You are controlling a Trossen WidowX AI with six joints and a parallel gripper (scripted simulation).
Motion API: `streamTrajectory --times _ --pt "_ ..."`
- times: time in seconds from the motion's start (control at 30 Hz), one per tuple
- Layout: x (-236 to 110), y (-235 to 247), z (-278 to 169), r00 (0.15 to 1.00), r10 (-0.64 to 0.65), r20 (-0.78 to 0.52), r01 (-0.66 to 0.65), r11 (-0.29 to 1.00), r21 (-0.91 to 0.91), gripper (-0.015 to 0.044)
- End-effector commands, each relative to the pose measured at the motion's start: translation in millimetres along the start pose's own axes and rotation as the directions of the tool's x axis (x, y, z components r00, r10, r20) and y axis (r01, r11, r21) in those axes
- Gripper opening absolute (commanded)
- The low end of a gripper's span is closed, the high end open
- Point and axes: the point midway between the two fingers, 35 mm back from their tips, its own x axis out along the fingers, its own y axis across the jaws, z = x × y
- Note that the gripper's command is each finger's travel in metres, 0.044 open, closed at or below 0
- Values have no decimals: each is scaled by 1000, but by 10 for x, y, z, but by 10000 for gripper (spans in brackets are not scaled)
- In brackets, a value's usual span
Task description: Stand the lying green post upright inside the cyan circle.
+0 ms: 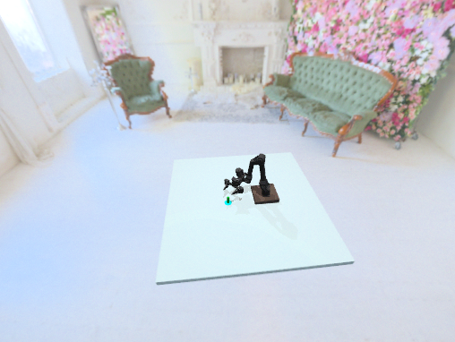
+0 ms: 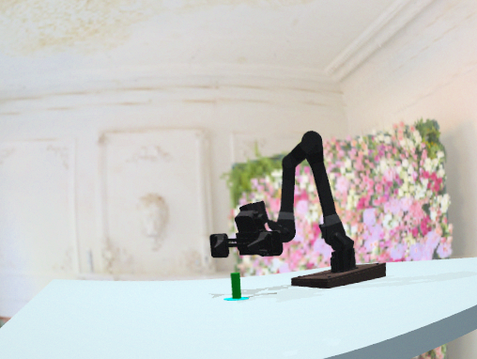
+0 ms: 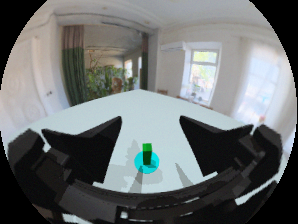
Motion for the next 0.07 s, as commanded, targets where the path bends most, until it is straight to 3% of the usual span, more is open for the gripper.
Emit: streamTrajectory --times 0.0,0.03 --pt "-32 25 159 1000 1 7 -1 1000 13 400" --pt "-39 31 189 1000 0 9 0 1000 15 400"
